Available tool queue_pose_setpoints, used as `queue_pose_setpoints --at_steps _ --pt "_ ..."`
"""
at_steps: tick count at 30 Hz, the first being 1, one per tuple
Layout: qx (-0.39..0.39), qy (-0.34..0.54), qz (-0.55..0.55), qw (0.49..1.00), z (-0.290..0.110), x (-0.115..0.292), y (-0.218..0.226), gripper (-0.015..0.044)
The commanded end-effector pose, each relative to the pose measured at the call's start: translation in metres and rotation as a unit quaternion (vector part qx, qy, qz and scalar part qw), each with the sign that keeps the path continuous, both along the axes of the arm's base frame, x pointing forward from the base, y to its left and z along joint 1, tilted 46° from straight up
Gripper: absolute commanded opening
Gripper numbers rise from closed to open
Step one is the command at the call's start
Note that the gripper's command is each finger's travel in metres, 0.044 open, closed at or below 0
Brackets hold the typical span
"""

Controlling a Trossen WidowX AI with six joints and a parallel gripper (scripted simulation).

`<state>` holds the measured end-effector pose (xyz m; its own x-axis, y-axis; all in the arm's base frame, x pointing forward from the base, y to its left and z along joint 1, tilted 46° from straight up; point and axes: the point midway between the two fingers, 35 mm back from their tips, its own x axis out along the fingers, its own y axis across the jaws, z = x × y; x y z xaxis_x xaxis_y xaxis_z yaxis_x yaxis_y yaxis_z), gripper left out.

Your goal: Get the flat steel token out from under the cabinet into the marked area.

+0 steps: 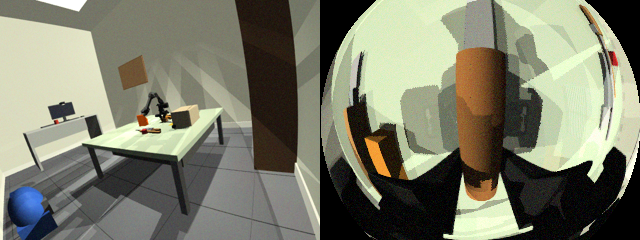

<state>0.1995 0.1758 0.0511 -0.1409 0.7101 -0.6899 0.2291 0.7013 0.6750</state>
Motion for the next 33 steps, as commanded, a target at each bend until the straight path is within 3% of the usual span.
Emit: queue_pose_setpoints --at_steps 1,33 --pt "-0.003 0.014 -0.014 1.0 0.0 0.0 0.0 0.0" --pt "-0.012 0.055 -0.053 0.997 -0.012 0.01 -0.013 0.0"
